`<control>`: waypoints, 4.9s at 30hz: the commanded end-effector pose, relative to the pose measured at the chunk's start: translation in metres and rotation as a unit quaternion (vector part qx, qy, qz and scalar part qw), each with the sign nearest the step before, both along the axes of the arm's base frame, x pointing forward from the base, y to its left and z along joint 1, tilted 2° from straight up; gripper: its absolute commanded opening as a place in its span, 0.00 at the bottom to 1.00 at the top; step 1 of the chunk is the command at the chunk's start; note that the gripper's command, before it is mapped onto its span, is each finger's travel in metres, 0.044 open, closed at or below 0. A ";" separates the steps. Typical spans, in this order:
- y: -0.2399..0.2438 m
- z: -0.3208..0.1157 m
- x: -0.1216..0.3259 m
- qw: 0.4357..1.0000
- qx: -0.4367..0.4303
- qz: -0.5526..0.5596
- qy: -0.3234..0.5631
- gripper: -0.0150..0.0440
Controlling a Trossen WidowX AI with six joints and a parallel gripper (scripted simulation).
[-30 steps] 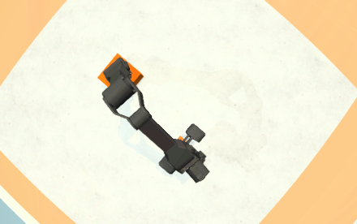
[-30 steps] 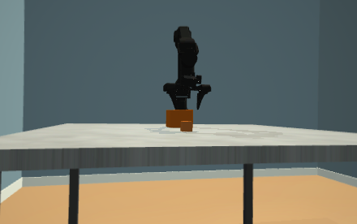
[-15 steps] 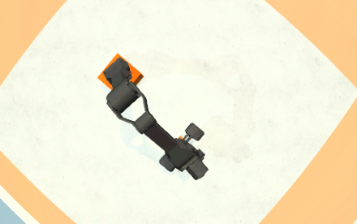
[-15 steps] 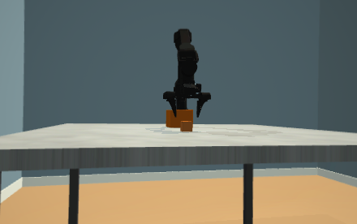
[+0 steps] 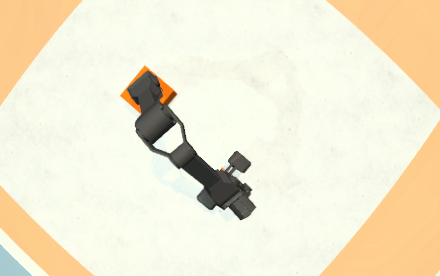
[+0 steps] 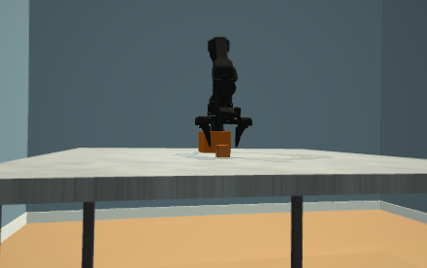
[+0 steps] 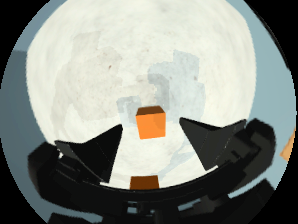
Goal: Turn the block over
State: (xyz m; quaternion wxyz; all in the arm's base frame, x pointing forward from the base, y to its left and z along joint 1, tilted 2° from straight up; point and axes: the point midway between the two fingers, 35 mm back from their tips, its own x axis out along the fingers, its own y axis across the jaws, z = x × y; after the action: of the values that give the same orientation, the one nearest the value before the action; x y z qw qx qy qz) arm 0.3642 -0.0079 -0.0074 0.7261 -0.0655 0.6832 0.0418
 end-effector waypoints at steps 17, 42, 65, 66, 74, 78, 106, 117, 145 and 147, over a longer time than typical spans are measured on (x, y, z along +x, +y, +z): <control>-0.001 -0.012 -0.002 1.000 -0.002 -0.001 0.005 0.52; 0.000 0.018 -0.004 1.000 -0.001 -0.001 0.004 0.25; -0.001 0.006 -0.003 0.984 0.028 0.004 -0.173 0.25; -0.001 0.006 -0.003 0.983 0.029 0.005 -0.181 0.25; -0.001 0.009 -0.008 0.969 0.036 0.009 -0.242 0.25; -0.001 0.009 -0.009 0.968 0.036 0.009 -0.247 0.25; -0.003 -0.028 0.001 0.905 0.065 0.012 -0.420 0.25; -0.002 -0.024 -0.011 0.873 0.072 0.018 -0.482 0.25; -0.002 -0.020 -0.011 0.867 0.074 0.019 -0.493 0.65; -0.002 -0.020 -0.011 0.867 0.074 0.019 -0.493 0.74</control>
State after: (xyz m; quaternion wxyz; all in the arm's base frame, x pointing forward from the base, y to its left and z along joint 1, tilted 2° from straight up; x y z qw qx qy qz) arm 0.3531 -0.0106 -0.0278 0.9699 -0.0404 0.2305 0.0675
